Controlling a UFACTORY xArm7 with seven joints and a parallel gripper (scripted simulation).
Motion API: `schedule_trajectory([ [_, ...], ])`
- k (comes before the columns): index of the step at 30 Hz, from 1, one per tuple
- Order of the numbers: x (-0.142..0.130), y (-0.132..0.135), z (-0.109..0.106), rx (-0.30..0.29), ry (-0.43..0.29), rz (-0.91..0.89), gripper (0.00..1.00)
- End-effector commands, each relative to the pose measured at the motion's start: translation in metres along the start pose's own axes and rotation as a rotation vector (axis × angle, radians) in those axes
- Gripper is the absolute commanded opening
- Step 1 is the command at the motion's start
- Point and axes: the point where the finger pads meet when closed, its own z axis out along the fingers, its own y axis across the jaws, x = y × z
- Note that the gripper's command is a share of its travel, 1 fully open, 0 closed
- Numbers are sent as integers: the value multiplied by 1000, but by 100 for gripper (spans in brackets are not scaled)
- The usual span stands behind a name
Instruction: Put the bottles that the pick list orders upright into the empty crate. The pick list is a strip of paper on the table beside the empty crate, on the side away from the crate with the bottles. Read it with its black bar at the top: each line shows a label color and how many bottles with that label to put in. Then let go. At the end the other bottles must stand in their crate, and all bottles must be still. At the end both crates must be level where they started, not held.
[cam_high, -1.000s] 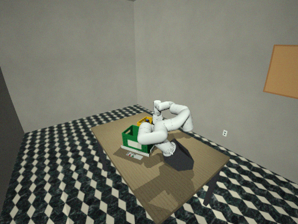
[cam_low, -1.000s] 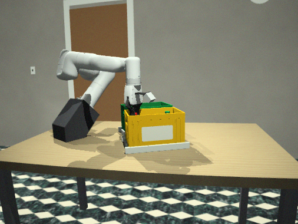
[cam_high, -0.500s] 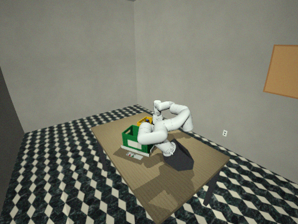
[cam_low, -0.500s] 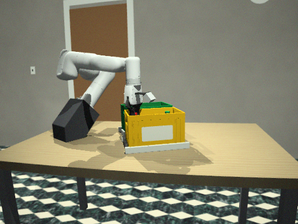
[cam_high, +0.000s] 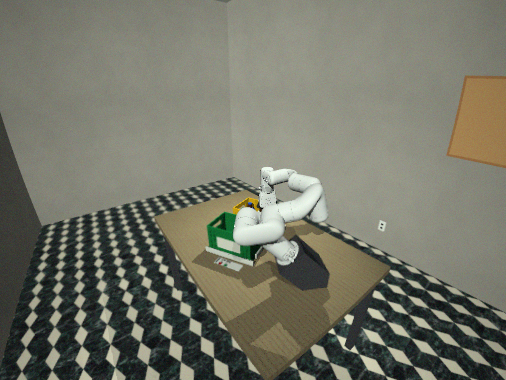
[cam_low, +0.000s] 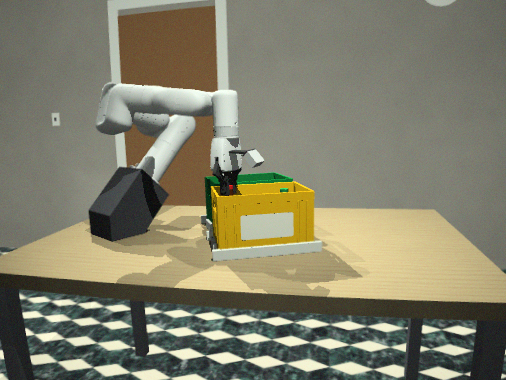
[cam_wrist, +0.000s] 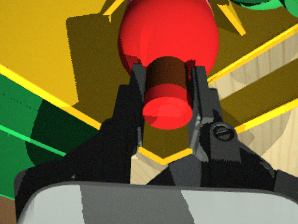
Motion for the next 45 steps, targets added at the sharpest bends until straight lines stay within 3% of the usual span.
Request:
schedule_trajectory([
  [1, 1, 1, -8, -2, 3, 1, 0],
  [45, 1, 1, -75, -2, 3, 1, 0],
])
